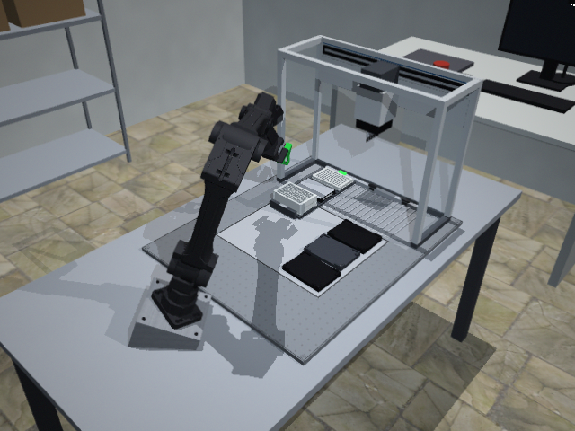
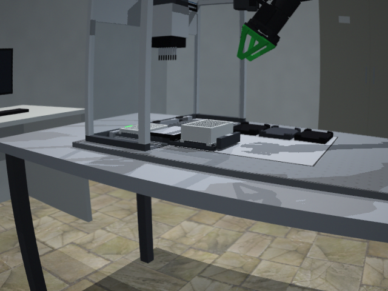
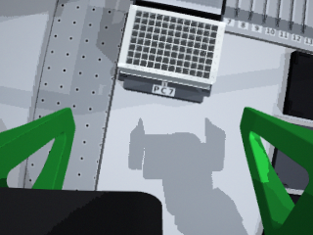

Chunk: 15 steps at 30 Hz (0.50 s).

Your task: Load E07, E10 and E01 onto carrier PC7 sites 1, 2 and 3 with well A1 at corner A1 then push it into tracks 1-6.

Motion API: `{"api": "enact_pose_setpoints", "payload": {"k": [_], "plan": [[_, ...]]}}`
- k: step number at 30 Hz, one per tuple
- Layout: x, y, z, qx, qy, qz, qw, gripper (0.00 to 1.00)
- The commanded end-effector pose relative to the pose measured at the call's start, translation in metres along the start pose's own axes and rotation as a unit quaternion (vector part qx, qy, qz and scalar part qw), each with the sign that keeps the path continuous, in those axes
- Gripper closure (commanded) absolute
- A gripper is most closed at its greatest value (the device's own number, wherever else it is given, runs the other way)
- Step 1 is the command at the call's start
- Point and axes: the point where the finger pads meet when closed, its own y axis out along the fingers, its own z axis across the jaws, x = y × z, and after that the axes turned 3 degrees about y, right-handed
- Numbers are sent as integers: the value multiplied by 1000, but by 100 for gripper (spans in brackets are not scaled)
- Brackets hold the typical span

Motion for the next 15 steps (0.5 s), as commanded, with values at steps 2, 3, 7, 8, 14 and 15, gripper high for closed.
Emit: {"api": "enact_pose_setpoints", "payload": {"k": [2,3,7,8,14,15], "plan": [[17,7,-6,-6,36,50,998,0],[14,11,-6,-6,36,67,997,0],[13,12,-6,-8,36,117,992,0],[13,12,-6,-8,36,117,992,0],[10,13,-6,-11,36,216,976,0],[10,13,-6,-12,36,232,972,0]]}}
